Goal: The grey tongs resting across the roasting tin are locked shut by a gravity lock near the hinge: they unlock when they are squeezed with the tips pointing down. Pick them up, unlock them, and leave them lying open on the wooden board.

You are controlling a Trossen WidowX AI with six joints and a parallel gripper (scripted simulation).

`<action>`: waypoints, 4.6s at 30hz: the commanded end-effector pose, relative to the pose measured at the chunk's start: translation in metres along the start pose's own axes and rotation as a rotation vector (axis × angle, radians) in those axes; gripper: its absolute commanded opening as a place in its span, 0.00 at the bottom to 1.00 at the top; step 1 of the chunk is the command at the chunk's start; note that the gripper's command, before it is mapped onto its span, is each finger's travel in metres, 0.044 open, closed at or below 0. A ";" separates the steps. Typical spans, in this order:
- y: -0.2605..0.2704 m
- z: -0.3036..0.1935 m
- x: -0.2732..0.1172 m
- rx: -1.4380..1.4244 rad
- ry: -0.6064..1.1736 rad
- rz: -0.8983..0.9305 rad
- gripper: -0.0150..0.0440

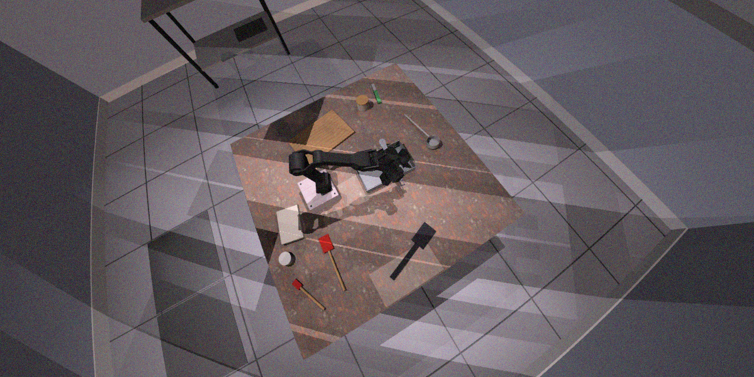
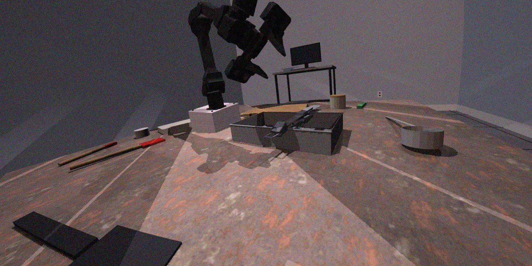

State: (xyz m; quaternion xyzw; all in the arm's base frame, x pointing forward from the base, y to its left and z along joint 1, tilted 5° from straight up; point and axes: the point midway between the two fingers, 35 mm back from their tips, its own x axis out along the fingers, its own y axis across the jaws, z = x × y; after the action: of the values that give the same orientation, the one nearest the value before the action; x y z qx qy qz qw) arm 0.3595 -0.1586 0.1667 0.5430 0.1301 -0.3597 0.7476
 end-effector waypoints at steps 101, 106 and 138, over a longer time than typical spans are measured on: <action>-0.055 -0.125 0.056 0.178 0.280 -0.266 0.00; -0.035 -0.114 0.032 0.176 0.282 -0.265 0.00; -0.040 -0.121 0.034 0.134 0.314 -0.580 0.00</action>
State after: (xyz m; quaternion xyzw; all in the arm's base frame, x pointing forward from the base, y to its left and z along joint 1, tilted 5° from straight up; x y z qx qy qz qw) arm 0.3777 -0.0694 0.0698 0.5860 0.3610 -0.4656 0.5564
